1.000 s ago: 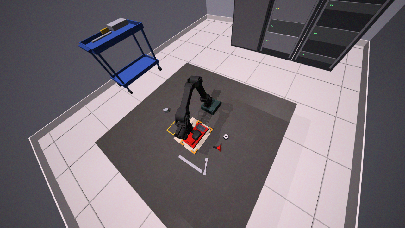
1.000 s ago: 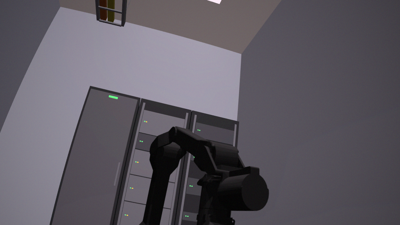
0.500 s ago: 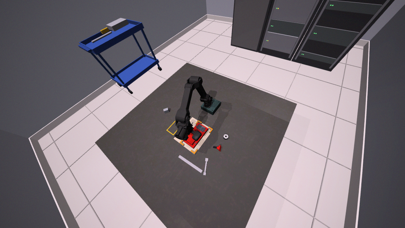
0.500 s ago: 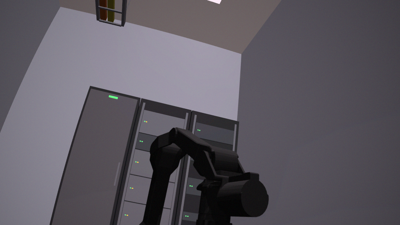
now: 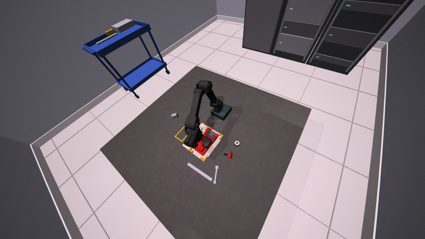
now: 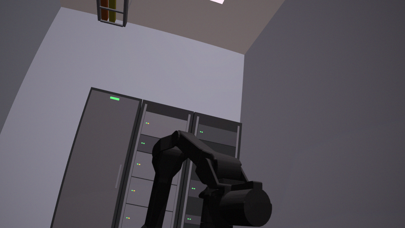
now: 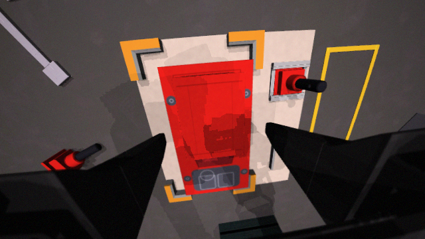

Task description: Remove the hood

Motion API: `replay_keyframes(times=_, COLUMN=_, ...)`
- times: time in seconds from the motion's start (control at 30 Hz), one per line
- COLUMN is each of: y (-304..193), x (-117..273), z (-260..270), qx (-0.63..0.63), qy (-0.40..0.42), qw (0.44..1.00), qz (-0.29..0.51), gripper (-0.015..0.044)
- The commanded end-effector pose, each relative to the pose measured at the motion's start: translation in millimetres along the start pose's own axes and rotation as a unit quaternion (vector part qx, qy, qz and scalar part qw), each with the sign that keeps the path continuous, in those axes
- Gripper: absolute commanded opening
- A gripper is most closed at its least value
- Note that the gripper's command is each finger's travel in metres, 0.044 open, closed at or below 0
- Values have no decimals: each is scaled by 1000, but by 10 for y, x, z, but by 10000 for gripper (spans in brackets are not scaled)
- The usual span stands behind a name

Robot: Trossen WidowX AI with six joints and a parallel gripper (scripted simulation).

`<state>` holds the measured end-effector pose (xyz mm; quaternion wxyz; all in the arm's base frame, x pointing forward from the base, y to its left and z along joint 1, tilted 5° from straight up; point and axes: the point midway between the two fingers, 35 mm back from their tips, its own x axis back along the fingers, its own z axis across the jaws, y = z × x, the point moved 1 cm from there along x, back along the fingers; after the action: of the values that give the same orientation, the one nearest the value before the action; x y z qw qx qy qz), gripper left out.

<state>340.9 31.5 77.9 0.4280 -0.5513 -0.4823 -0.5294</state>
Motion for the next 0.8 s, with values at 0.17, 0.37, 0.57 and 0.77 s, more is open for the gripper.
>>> replay_keyframes(times=0.17, y=-2, x=-69, z=7, qx=2, qy=2, qw=1000, qz=2, gripper=440)
replay_keyframes(times=0.37, y=-3, x=-109, z=7, qx=2, qy=2, qw=1000, qz=2, gripper=440)
replay_keyframes(times=0.57, y=-4, x=-149, z=8, qx=2, qy=2, qw=1000, qz=2, gripper=440)
replay_keyframes(times=0.77, y=-7, x=-189, z=8, qx=2, qy=2, qw=1000, qz=2, gripper=440)
